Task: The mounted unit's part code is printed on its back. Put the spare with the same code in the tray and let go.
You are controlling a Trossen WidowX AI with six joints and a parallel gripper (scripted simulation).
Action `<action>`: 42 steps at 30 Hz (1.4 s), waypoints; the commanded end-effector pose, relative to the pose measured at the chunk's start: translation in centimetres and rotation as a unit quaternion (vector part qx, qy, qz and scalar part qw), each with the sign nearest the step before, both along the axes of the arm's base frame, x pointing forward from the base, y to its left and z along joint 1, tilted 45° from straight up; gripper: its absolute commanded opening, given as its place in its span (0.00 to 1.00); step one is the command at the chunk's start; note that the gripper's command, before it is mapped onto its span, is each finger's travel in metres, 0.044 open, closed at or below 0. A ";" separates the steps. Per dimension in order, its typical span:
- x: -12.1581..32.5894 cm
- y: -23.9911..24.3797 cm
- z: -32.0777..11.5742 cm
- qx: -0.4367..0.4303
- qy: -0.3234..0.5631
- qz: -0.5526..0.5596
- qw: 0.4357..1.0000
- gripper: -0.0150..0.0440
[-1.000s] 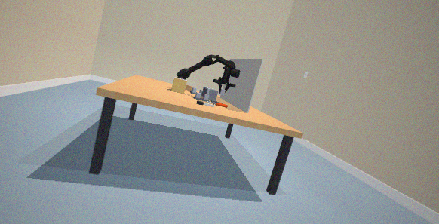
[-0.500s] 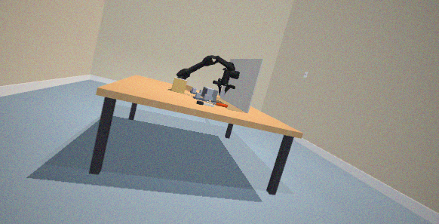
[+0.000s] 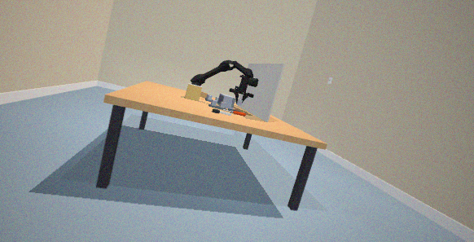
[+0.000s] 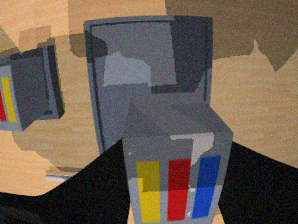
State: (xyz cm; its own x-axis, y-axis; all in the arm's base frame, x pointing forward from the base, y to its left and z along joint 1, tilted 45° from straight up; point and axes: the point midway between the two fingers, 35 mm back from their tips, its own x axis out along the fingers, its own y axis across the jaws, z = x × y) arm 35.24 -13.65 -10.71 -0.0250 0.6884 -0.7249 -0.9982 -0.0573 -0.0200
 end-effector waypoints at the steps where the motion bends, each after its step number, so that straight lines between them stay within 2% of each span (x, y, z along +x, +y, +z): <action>1: 0.0 0.3 -0.3 0.002 0.002 -0.003 1.000 0.25; 42: -0.4 2.6 -2.4 0.003 0.002 -0.003 1.000 0.25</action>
State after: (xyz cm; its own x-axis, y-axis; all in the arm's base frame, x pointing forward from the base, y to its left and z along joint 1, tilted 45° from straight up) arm 34.88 -11.29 -12.87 -0.0249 0.6903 -0.7231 -0.9981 -0.0576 -0.0206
